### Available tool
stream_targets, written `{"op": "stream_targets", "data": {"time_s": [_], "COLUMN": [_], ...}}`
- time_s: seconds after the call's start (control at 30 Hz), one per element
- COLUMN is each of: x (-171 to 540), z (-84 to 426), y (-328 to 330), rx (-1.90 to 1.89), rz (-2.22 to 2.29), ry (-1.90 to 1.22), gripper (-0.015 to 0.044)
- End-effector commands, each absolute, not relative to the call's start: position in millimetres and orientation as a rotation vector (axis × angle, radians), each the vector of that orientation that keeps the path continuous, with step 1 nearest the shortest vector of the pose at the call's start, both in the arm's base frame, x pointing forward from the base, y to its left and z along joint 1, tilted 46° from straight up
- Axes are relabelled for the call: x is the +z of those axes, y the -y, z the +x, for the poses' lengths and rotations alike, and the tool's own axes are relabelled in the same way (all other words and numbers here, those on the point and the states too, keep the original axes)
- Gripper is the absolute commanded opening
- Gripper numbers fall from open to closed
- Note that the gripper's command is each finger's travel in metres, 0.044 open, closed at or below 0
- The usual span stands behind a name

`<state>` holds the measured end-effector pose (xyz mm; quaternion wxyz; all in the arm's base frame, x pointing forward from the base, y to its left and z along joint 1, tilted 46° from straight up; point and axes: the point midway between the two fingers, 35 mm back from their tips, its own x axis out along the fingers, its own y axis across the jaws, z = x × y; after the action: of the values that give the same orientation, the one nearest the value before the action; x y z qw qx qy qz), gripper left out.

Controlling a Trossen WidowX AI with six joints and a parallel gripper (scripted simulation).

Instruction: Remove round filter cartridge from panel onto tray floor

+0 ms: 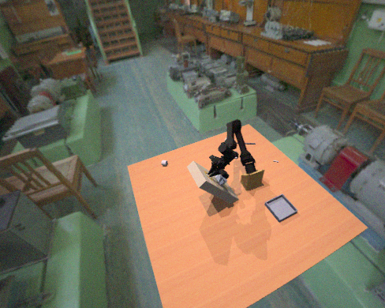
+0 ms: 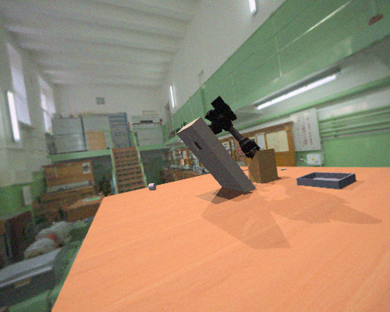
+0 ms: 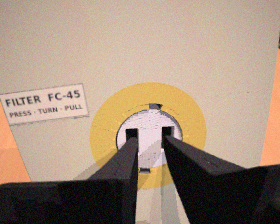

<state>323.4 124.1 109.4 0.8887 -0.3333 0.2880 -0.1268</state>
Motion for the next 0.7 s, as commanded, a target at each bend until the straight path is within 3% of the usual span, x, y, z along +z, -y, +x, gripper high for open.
{"op": "stream_targets", "data": {"time_s": [0.0,0.67], "x": [108.2,103.6], "z": [323.4,332.3], "y": [-124.6,-120.0], "rx": [-0.257,-0.257], "rz": [-0.694,-0.694], "ry": [-0.601,-0.600], "gripper": [0.0090,0.0090]}}
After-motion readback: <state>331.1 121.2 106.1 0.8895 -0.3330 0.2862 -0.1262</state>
